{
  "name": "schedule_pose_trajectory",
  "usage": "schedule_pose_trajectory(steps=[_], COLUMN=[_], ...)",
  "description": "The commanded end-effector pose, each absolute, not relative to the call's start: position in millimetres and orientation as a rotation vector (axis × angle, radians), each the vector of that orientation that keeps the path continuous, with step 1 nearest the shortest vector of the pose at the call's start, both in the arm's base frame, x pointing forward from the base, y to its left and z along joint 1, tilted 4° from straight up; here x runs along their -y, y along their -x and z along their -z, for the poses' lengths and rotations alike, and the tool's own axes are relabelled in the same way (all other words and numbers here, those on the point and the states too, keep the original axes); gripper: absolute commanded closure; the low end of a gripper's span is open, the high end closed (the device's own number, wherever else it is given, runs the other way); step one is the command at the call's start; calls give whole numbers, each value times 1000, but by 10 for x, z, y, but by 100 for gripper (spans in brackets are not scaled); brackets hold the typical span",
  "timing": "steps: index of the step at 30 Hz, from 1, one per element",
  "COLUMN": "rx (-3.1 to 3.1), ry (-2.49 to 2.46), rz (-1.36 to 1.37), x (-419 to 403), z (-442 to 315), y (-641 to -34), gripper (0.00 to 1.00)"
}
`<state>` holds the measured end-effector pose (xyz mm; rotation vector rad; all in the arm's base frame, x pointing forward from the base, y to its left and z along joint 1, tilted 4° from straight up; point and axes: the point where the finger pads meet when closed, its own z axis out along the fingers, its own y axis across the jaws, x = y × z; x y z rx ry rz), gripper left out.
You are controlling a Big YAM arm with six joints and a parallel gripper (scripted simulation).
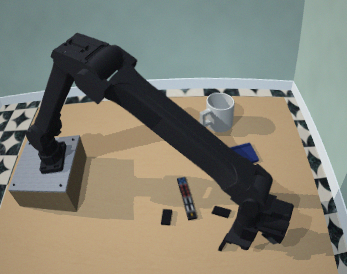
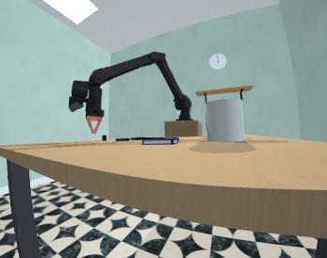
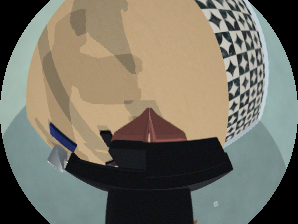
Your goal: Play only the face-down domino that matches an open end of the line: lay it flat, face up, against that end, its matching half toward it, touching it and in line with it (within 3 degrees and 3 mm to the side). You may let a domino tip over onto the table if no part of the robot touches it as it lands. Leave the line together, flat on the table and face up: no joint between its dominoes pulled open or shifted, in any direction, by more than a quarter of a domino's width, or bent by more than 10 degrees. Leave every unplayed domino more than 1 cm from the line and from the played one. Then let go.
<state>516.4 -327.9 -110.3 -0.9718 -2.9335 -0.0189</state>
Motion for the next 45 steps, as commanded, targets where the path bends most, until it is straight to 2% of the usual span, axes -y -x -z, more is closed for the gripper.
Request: schedule_pose_trajectory(steps=[1,45], rx=[2934,2920], ry=[1000,983], rz=[22,27], x=[3362,3296], z=[1193,1262], y=[-5190,-5112], gripper=[100,100])
